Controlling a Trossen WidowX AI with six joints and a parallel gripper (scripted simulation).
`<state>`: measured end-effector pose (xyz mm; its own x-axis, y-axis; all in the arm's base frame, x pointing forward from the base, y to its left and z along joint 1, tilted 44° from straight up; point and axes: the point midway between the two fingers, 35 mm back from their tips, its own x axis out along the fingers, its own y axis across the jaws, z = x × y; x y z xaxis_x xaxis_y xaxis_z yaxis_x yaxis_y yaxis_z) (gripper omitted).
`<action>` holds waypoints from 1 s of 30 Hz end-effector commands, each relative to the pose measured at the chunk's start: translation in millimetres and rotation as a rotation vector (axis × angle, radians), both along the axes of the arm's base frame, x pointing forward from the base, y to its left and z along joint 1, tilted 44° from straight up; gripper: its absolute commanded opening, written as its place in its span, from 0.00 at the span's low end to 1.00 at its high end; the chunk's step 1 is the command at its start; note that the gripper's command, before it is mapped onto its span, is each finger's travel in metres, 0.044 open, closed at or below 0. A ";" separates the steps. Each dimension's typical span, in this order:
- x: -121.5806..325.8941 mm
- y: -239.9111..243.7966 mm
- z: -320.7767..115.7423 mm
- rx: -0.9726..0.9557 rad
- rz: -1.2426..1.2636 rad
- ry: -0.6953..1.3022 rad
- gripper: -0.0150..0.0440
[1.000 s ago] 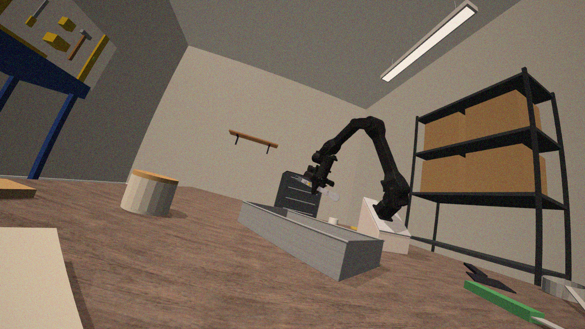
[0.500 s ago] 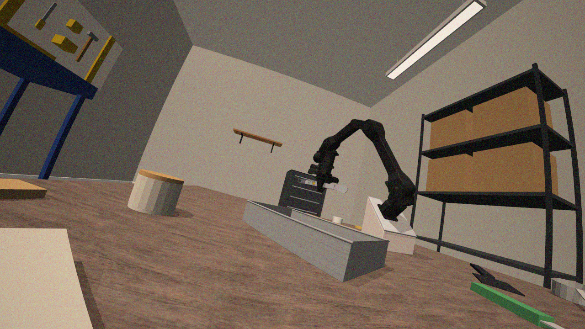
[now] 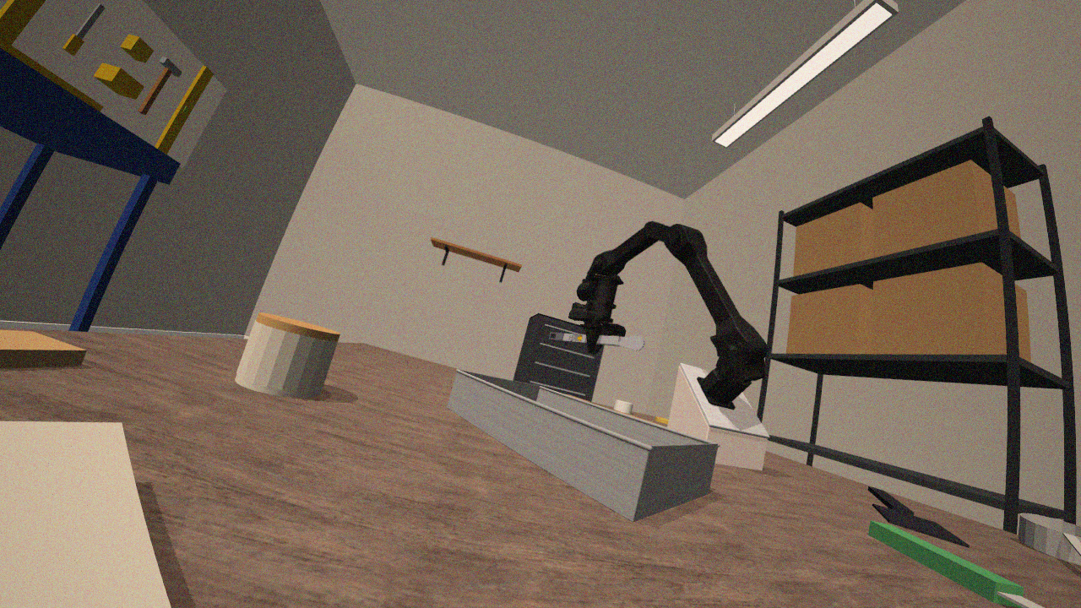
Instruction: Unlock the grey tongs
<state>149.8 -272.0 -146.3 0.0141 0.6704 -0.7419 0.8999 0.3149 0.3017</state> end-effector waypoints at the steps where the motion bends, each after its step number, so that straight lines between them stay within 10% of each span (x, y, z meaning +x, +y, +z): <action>1: 0.1 -0.2 -2.3 -0.006 0.006 0.000 0.00; 30: 3.4 29.2 -40.4 -0.006 0.006 -0.001 0.00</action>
<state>151.9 -244.9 -183.8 0.0032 0.6670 -0.7450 0.8962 0.3286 0.2981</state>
